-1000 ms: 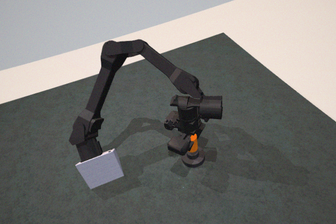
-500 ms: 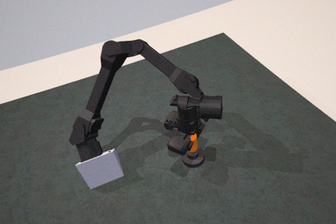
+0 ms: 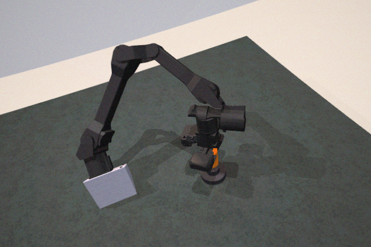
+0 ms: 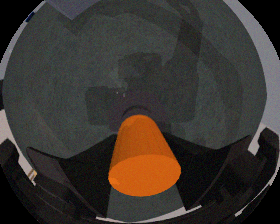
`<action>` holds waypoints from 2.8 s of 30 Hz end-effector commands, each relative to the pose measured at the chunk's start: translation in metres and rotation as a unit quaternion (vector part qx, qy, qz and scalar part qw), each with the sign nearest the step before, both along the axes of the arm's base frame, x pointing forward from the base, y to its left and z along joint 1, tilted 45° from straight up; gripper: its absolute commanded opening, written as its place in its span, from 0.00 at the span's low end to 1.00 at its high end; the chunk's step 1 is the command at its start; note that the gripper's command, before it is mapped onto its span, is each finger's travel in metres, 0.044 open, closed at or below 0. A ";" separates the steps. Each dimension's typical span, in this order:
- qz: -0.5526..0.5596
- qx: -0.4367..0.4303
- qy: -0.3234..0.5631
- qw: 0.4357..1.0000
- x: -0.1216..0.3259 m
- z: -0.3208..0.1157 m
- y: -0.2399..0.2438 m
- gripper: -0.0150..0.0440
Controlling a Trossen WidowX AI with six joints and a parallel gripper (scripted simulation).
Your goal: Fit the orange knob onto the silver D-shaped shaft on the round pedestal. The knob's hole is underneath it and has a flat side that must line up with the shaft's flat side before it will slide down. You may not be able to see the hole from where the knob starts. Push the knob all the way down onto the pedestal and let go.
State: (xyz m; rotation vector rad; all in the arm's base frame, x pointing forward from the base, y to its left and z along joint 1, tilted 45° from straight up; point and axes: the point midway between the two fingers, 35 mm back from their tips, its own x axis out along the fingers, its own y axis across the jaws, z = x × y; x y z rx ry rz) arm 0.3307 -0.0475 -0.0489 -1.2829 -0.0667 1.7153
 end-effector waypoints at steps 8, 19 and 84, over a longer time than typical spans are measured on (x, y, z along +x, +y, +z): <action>0.006 -0.001 -0.007 1.000 0.000 -0.001 0.001 0.25; 0.006 -0.001 -0.007 1.000 0.001 0.002 -0.002 0.25; -0.645 0.011 0.634 -0.426 -0.002 -0.002 -0.002 0.25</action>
